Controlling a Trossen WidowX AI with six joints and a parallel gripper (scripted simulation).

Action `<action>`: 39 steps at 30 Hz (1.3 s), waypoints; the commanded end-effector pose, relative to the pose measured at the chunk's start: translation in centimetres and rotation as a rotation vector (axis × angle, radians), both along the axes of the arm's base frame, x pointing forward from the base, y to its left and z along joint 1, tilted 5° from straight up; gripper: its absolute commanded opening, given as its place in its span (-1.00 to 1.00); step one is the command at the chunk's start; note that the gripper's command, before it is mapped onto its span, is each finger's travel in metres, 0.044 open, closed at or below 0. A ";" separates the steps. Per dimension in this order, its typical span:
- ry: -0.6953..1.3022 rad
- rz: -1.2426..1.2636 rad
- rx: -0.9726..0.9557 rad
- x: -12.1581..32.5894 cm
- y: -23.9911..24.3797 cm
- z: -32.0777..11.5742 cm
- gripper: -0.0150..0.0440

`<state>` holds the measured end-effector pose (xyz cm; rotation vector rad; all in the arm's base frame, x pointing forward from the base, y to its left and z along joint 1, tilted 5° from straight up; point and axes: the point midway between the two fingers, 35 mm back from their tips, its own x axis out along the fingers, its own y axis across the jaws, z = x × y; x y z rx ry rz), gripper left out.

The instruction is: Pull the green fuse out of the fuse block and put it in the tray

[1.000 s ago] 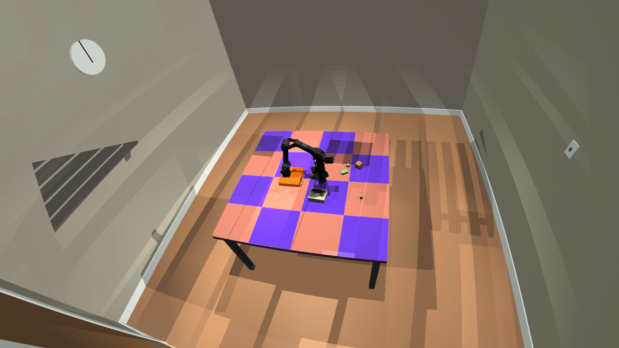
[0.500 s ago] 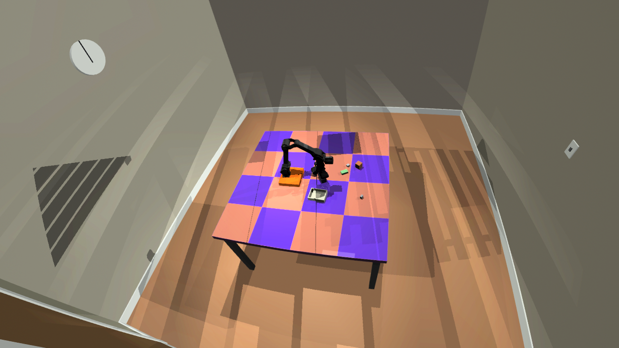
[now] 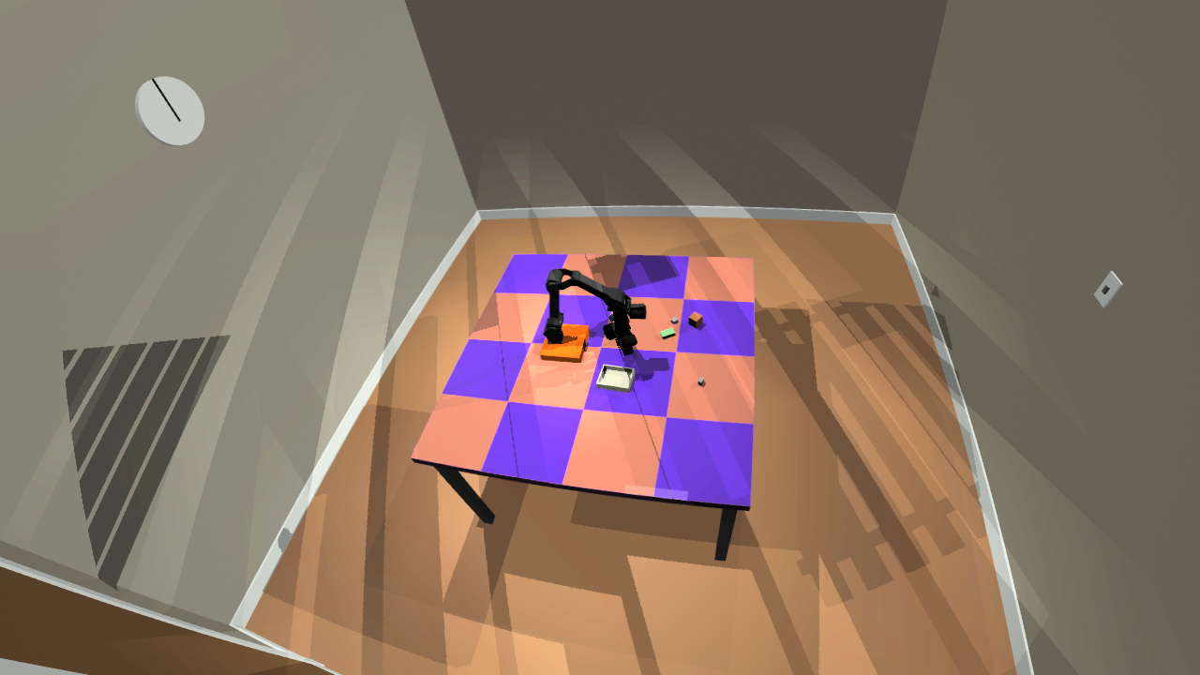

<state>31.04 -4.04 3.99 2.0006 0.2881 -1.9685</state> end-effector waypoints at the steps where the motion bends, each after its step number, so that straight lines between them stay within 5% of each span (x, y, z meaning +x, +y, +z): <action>1: 0.000 0.000 0.000 0.0 0.0 0.0 -0.49; 39: -0.001 0.001 -0.002 0.0 0.1 1.8 -0.49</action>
